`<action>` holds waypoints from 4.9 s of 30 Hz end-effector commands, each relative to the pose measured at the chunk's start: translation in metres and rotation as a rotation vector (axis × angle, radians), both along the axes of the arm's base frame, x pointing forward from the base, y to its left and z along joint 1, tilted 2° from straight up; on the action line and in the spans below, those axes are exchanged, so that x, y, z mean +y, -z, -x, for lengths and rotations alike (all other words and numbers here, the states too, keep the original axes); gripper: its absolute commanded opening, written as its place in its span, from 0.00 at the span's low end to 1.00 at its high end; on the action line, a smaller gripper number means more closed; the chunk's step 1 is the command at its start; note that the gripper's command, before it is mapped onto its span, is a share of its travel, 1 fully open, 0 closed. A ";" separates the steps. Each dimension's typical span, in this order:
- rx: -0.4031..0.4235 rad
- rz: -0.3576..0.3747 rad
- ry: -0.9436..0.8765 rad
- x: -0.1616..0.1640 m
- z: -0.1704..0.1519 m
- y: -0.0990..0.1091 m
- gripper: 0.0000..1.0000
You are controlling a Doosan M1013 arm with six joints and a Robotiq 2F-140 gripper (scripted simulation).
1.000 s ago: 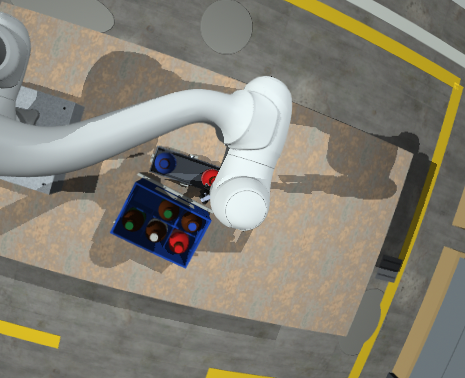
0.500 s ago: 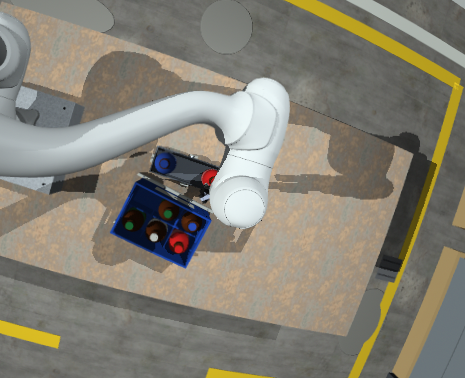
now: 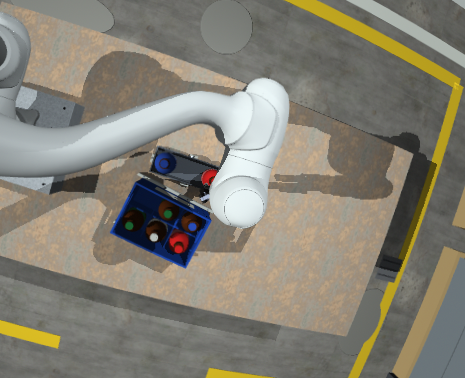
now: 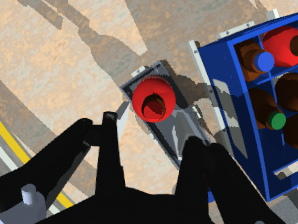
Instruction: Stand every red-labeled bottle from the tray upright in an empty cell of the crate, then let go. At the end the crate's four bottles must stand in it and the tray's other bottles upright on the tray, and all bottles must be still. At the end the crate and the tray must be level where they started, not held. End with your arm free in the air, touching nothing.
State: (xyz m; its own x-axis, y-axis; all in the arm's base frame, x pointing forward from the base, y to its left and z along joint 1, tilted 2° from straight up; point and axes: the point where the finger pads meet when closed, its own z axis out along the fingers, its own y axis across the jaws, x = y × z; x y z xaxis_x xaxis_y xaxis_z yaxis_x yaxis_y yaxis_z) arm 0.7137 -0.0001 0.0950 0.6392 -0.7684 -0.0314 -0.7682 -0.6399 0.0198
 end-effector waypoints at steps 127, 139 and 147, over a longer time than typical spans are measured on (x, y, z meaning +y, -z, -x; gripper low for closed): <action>0.000 0.000 0.000 0.001 0.001 0.041 0.38; 0.000 0.000 0.000 0.001 0.001 0.041 0.00; 0.000 0.000 0.000 0.001 0.001 0.041 0.00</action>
State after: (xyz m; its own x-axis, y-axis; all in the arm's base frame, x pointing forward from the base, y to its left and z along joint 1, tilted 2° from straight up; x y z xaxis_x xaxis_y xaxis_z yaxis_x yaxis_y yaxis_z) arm 0.7123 0.0004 0.0537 0.6392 -0.7684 -0.0313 -0.7682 -0.6399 0.0196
